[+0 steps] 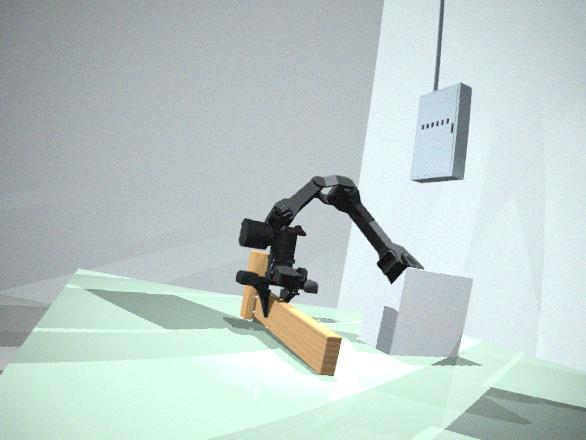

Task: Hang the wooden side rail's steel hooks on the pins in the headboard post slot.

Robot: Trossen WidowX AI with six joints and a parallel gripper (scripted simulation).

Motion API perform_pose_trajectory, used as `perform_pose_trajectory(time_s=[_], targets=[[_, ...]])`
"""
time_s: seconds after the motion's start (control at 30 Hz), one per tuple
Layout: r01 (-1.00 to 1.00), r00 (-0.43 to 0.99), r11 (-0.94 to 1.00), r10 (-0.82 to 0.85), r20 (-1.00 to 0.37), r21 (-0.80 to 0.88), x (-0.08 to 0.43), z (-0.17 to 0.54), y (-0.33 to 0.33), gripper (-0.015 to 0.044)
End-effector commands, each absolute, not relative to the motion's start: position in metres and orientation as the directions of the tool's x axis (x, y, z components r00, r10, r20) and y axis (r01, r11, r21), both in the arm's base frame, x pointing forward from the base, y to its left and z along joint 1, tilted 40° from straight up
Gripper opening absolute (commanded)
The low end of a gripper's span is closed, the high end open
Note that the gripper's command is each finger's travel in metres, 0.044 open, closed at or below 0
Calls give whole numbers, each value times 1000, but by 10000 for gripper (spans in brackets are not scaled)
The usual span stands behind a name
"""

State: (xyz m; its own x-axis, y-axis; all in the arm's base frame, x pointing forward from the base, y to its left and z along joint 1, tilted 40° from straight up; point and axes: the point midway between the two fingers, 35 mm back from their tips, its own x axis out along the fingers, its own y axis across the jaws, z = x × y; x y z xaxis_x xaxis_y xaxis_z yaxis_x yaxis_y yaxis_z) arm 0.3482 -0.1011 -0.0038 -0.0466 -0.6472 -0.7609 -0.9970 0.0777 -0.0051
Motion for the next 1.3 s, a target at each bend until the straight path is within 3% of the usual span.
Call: perform_pose_trajectory(time_s=[0.0,1.27], targets=[[-998,-31,65,-647,-762,-14,351,0,-99,0],[-998,-32,65,-647,-762,-14,351,3,-101,0]])
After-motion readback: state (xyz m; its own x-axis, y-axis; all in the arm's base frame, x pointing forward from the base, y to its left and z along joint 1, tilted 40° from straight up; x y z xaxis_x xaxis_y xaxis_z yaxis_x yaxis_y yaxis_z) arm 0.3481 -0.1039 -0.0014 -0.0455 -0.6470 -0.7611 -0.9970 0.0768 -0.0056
